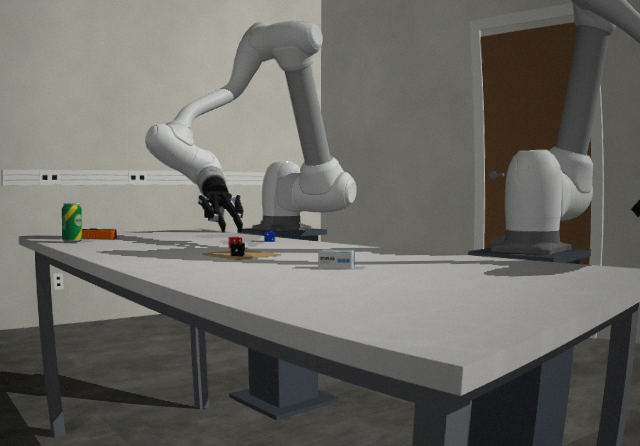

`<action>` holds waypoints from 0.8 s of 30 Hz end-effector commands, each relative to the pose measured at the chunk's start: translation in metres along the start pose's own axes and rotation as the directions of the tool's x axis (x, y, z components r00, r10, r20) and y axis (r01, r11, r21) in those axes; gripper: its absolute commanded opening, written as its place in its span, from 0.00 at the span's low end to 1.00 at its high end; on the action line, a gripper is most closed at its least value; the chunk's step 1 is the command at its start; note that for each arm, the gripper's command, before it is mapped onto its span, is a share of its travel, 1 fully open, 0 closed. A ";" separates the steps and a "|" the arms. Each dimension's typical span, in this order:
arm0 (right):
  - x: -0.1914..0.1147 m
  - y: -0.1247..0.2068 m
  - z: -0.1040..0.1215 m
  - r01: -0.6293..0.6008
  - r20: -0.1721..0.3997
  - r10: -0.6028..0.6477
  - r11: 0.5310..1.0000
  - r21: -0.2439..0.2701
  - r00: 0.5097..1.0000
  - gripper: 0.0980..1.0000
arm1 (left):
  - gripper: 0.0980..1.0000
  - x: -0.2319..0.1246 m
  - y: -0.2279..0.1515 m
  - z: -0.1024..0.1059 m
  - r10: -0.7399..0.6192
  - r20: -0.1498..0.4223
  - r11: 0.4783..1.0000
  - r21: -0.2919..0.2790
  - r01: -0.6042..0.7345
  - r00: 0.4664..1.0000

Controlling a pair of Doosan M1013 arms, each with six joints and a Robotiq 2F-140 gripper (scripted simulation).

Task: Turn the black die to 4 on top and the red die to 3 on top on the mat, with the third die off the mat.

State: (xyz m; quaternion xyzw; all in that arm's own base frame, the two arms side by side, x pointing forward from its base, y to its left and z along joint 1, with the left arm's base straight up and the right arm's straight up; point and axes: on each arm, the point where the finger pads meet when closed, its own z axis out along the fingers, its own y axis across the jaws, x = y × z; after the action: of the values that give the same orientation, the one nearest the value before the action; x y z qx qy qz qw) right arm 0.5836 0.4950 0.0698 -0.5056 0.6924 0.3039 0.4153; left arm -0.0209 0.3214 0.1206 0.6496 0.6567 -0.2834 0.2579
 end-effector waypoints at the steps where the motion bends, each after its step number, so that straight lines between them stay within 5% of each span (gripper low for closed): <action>1: -0.012 0.000 -0.006 0.001 0.001 -0.001 1.000 0.000 1.000 0.28 | 1.00 0.000 0.000 0.000 0.000 -0.001 1.000 0.000 0.000 1.000; 17: -0.039 0.000 -0.020 0.001 0.001 -0.001 1.000 -0.003 1.000 0.28 | 1.00 0.000 0.000 0.000 0.000 -0.001 1.000 0.000 0.000 1.000; 21: -0.042 0.004 -0.017 0.000 -0.002 0.000 1.000 -0.018 1.000 0.28 | 1.00 0.000 0.000 0.000 0.000 -0.001 1.000 0.000 0.000 1.000; 24: -0.053 0.019 -0.006 -0.005 -0.016 0.003 0.996 -0.084 1.000 0.28 | 1.00 0.000 0.000 0.000 0.000 -0.001 1.000 0.000 0.000 1.000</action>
State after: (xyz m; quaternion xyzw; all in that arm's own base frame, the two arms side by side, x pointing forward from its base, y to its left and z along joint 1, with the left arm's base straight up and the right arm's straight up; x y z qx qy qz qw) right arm 0.5782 0.5059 0.1153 -0.5135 0.6884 0.3158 0.4033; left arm -0.0209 0.3214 0.1206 0.6496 0.6567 -0.2834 0.2579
